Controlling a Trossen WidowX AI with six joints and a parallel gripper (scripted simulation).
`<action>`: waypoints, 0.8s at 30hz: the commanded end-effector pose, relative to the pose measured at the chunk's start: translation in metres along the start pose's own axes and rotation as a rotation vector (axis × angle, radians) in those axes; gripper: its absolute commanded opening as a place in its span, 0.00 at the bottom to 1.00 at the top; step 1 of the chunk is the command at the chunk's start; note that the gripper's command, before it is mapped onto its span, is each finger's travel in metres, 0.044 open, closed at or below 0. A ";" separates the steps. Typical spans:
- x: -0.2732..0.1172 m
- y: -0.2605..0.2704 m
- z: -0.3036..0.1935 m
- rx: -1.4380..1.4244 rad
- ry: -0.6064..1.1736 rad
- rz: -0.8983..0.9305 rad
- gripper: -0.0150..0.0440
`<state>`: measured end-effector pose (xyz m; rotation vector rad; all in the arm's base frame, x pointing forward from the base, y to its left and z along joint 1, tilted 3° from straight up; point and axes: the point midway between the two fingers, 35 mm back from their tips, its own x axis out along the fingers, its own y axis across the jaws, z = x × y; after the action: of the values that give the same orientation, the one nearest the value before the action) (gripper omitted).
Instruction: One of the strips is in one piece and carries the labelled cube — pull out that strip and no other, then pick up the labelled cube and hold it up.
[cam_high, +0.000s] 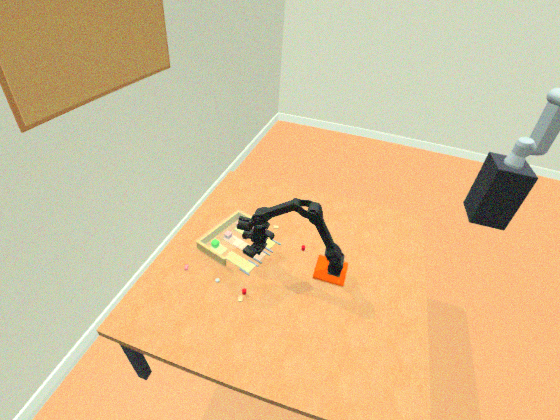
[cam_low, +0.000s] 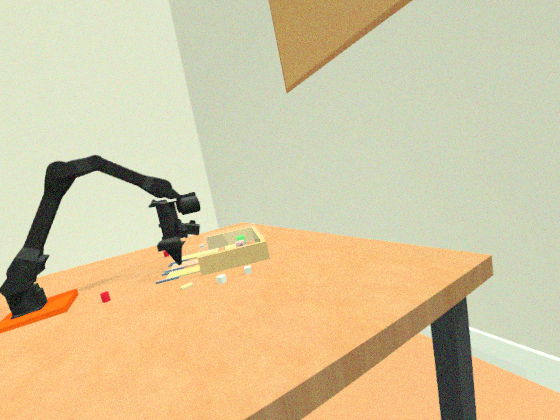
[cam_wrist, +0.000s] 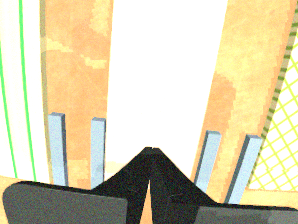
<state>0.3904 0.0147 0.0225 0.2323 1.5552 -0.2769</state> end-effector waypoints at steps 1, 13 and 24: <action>0.002 0.001 0.001 0.005 -0.002 0.004 0.25; 0.003 0.001 -0.003 0.005 -0.002 0.004 0.25; 0.003 0.000 -0.020 0.005 0.000 0.004 0.25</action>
<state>0.3794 0.0189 0.0223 0.2346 1.5410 -0.2741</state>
